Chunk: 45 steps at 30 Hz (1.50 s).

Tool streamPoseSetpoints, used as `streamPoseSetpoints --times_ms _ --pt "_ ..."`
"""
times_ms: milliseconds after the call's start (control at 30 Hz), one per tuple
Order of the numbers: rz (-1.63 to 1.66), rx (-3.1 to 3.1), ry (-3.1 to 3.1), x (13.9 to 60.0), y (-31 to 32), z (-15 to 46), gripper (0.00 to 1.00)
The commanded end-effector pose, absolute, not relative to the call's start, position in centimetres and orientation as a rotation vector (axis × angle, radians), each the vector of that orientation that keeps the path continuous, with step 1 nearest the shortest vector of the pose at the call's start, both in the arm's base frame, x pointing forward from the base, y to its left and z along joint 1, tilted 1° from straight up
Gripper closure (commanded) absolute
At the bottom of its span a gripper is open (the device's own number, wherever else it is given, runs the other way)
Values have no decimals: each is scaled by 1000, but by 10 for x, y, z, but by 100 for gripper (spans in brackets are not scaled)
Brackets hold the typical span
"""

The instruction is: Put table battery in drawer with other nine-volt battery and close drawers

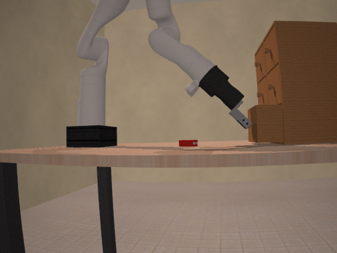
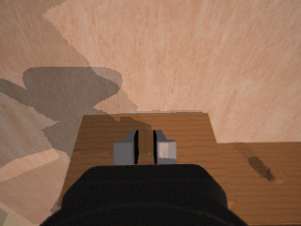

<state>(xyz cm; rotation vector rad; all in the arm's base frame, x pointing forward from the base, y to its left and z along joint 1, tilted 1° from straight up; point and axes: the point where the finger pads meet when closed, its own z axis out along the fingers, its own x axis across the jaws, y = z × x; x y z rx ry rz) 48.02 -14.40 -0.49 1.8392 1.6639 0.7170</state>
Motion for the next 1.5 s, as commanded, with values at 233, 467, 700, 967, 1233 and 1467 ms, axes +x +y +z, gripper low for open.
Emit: streamPoseSetpoints --times_ms 233,467,700,967,1233,1467 --pt "717 1839 1664 480 -144 -5 51" --pt "717 1839 1664 480 -144 -5 39" --pt "717 1839 1664 480 -144 -5 33" --pt "717 1839 1664 480 -144 -5 33" --pt "717 1839 1664 469 -143 -5 33" --pt "717 1839 1664 454 -142 -5 33"
